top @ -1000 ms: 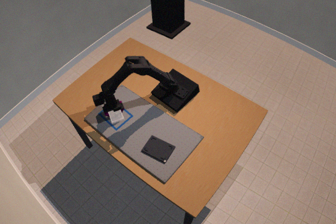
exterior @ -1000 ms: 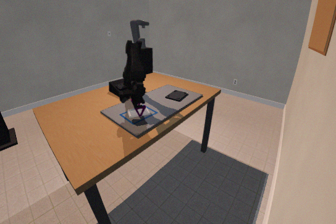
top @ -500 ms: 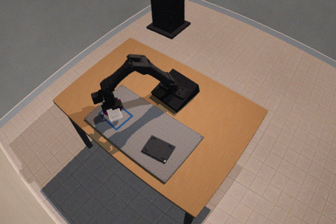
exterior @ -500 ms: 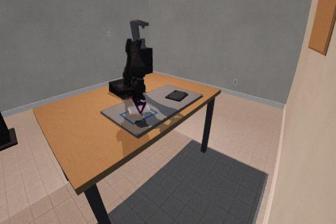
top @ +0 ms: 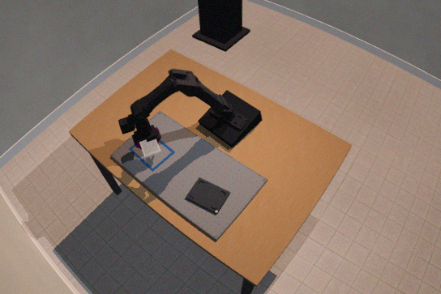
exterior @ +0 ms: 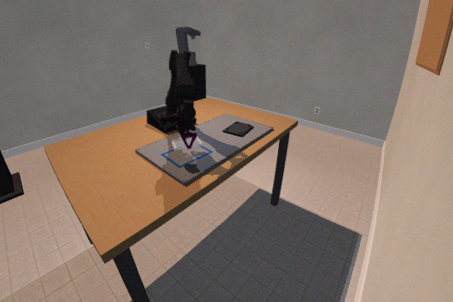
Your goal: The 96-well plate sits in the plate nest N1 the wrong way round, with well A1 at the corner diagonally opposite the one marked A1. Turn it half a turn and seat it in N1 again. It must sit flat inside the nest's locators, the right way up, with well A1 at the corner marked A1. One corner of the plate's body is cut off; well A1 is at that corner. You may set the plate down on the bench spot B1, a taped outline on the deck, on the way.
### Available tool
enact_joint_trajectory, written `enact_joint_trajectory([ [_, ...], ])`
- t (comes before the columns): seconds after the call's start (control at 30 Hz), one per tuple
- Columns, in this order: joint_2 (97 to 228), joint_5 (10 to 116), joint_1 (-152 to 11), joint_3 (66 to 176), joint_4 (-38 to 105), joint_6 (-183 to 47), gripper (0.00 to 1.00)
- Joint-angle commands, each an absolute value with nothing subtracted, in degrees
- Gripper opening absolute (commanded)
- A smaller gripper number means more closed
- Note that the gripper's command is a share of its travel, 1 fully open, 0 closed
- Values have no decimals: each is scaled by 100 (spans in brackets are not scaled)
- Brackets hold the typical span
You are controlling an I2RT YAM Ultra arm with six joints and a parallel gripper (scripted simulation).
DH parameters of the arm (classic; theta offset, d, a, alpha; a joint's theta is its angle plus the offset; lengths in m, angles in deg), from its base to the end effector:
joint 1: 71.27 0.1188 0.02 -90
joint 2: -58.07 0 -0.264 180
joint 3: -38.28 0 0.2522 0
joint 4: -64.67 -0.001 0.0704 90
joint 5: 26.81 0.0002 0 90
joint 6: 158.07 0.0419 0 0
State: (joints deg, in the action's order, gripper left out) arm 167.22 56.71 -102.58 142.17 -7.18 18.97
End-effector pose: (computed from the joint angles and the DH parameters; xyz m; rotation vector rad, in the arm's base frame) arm 0.3298 -0.1939 0.2358 2.5493 1.5434 0.3065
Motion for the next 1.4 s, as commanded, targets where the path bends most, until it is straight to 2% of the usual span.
enact_joint_trajectory([
  [0.0, 16475, 5676, -10361, 14472, -1002, 1848, 0],
  [0.5, 16390, 5657, -10404, 14855, -1476, 1807, 0],
  [1.37, 16375, 5661, -10401, 14837, -1472, 1820, 0],
])
